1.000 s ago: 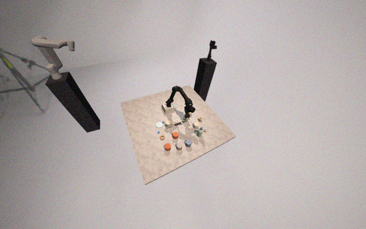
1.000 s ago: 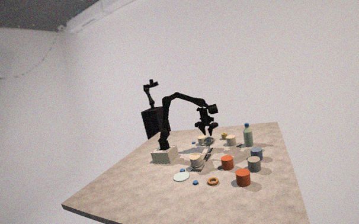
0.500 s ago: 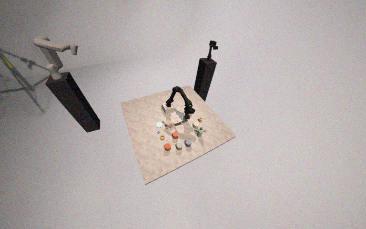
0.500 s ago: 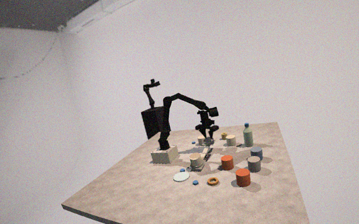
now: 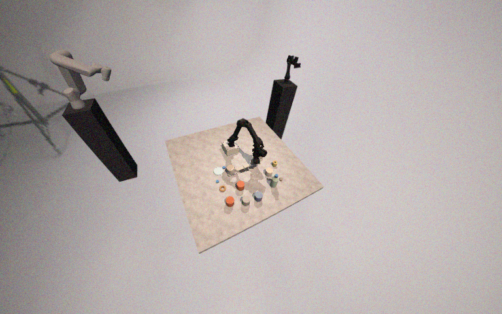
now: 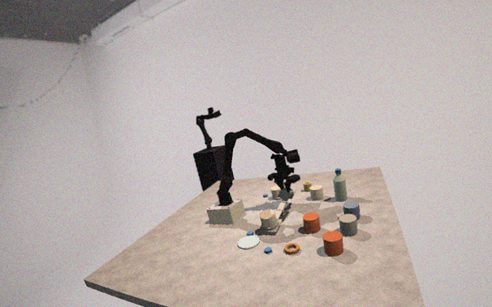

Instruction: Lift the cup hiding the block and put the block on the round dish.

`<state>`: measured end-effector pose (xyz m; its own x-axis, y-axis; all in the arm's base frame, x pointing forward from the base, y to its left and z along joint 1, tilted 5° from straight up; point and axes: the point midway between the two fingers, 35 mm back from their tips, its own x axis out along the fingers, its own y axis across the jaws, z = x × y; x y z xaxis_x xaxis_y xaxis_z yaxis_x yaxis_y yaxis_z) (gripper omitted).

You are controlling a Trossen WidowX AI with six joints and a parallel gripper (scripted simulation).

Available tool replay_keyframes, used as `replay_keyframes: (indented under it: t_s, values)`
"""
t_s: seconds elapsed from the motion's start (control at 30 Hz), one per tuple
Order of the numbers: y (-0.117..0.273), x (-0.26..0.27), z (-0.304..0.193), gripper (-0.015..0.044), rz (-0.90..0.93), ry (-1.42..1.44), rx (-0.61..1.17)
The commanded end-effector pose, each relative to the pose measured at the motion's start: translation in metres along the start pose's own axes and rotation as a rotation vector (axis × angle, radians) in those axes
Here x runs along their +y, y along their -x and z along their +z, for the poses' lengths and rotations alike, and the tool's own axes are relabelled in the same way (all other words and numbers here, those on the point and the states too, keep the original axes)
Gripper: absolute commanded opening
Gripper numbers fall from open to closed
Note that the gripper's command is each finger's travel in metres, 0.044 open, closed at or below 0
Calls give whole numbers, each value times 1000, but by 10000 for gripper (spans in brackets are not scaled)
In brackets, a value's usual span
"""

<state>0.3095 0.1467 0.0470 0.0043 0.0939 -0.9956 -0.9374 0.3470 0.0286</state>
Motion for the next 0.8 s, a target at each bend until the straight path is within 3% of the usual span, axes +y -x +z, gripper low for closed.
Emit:
replay_keyframes:
  t_s: [0.0,0.07,0.2,0.77]
  values:
    - [-2,0,0,115,1,-2,4]
    - [-2,0,0,102,1,-2,4]
    - [6,-1,0,0,1,-2,4]
    - [93,0,0,0,1,-2,4]
